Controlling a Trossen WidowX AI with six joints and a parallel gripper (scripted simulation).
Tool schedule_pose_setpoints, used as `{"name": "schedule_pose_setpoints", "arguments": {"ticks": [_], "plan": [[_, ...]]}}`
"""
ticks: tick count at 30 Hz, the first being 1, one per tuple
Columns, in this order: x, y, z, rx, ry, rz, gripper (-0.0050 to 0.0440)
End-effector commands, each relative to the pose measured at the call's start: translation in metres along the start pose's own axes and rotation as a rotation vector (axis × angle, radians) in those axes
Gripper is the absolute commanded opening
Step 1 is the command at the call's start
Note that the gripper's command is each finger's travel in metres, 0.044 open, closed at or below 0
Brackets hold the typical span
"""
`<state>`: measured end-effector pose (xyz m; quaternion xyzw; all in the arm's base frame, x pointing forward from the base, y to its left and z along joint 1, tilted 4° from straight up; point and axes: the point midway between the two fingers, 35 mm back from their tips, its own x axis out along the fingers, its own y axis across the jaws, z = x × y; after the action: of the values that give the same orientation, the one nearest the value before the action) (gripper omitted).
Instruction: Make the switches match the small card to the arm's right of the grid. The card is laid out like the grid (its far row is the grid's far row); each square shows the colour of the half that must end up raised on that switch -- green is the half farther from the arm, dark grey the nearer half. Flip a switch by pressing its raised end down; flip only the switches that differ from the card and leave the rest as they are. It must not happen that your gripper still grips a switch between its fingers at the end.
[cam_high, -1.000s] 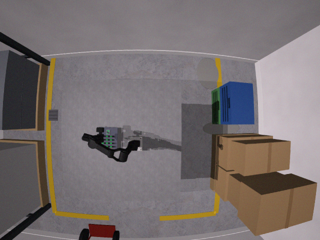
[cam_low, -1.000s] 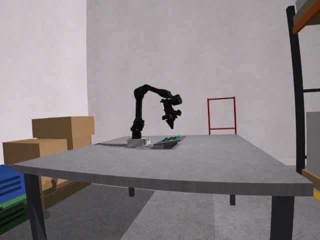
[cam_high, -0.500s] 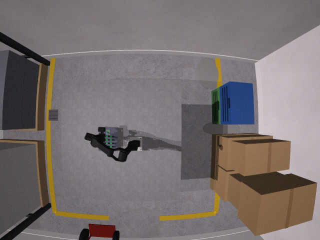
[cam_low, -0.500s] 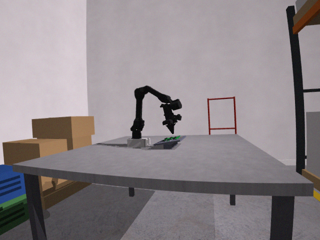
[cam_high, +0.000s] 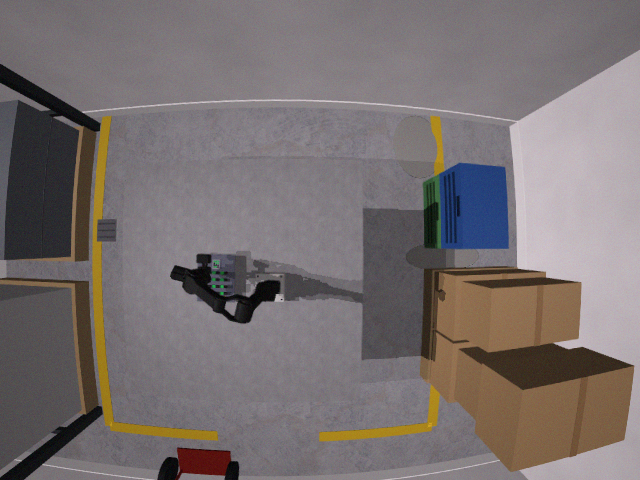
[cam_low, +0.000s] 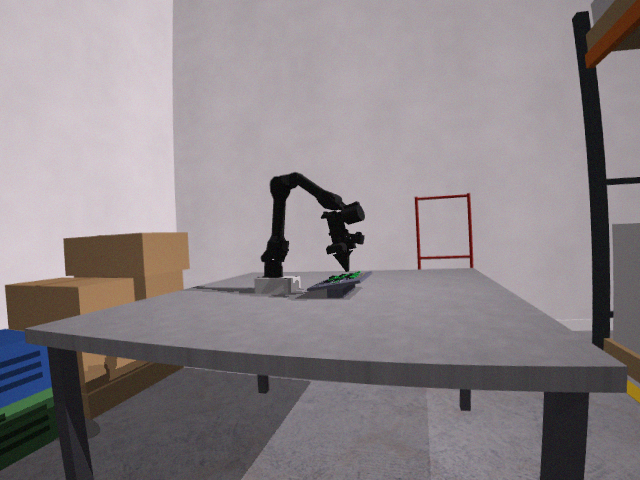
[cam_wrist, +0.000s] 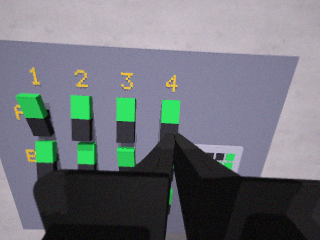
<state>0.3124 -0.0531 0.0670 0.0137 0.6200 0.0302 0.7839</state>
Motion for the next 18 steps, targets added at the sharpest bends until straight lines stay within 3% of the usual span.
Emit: {"name": "schedule_pose_setpoints", "arguments": {"ticks": [1, 18], "plan": [[0.0099, 0.0011, -0.0046, 0.006, 0.017, 0.006, 0.0], [0.0124, 0.0011, -0.0048, 0.006, 0.017, 0.006, 0.0]]}}
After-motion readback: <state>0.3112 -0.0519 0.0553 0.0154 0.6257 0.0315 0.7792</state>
